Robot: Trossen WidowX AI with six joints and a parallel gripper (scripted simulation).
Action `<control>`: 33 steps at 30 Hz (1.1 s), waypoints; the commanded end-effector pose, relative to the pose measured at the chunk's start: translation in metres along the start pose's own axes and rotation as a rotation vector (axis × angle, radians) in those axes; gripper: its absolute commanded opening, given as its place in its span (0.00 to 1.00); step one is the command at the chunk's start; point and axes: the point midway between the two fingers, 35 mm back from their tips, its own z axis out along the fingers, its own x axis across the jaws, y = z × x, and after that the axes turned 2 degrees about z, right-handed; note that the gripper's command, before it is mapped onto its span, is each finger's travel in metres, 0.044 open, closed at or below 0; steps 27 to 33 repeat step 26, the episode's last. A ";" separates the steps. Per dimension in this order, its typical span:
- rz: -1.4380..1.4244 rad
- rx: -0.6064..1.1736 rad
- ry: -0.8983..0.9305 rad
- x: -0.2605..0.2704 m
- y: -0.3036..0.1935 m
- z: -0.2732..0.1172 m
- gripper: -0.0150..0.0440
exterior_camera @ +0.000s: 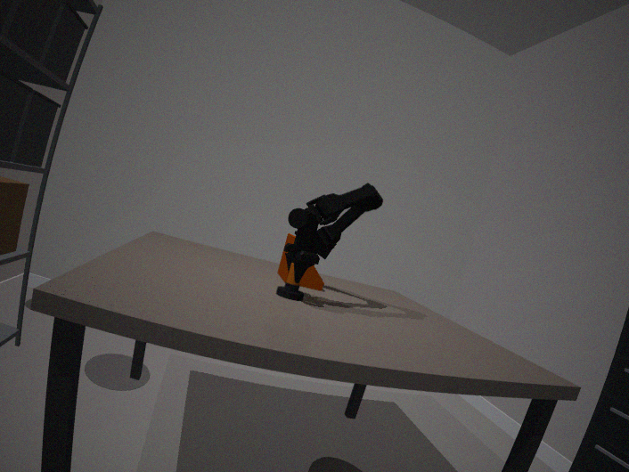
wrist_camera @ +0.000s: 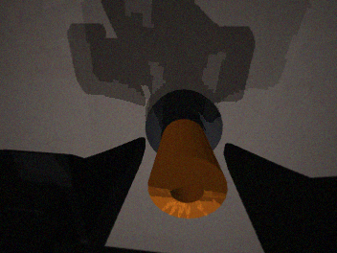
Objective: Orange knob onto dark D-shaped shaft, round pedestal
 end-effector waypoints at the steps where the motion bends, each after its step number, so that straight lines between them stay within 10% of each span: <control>1: -0.004 0.000 0.000 0.000 0.000 0.000 0.97; 8: -0.003 0.001 -0.001 -0.001 0.000 -0.004 1.00; 15: 0.001 0.004 0.001 0.000 0.000 -0.096 1.00; 33: 0.000 0.004 0.000 -0.003 -0.004 -0.096 1.00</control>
